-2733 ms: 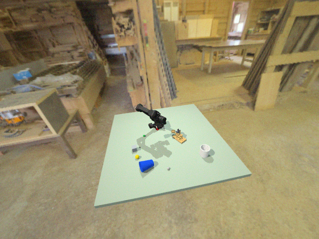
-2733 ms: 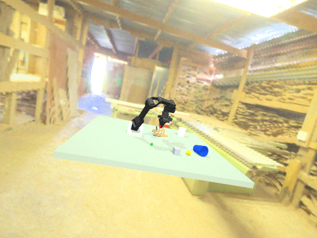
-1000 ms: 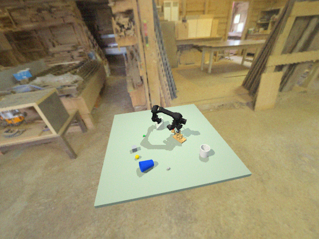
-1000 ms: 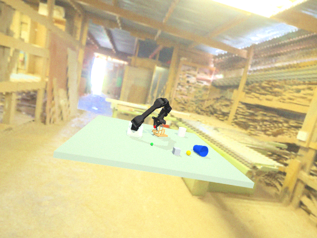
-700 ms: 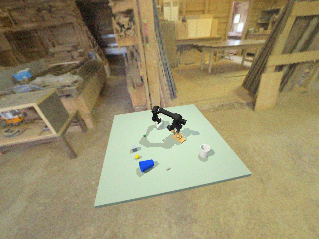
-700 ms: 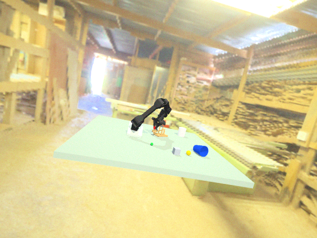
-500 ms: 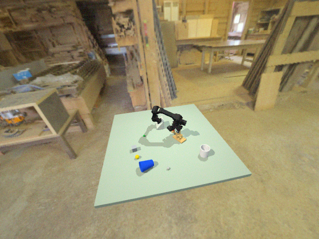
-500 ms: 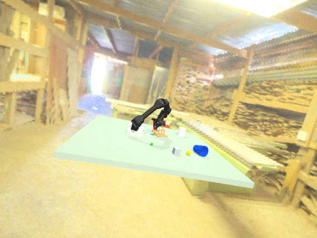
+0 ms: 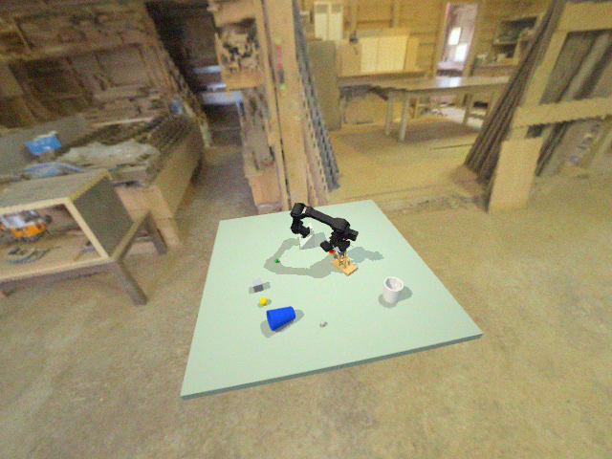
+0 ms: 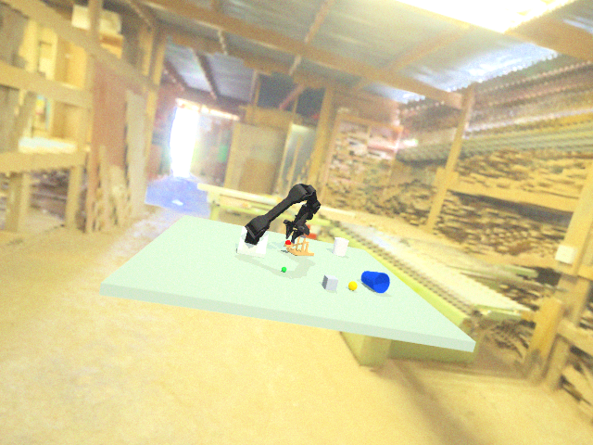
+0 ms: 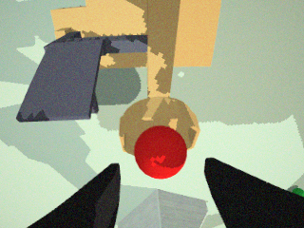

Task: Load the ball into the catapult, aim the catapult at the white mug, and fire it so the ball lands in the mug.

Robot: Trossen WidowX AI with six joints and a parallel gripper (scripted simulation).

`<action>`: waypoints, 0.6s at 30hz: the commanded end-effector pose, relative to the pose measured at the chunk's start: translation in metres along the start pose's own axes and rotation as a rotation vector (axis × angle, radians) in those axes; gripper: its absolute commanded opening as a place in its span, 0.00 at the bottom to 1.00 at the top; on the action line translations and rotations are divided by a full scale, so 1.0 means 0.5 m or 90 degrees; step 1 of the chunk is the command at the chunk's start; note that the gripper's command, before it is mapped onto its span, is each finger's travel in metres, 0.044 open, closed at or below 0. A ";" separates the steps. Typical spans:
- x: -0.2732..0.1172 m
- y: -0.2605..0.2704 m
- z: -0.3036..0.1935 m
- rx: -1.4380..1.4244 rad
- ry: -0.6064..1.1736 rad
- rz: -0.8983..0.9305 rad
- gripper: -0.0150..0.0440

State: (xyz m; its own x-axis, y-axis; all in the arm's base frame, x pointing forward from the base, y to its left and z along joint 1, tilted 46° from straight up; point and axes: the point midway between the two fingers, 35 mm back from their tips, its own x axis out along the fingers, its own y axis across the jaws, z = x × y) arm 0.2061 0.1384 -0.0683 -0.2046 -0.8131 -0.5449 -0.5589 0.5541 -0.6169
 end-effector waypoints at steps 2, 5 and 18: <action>-0.103 0.000 -0.032 -0.014 -0.064 0.022 0.88; -0.184 0.000 -0.076 -0.032 -0.115 0.040 1.00; -0.221 0.034 0.070 -0.064 -0.270 0.079 1.00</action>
State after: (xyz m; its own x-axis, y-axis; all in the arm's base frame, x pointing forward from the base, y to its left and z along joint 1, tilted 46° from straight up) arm 0.2268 0.2242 -0.0303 -0.0111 -0.6505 -0.7594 -0.6154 0.6030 -0.5076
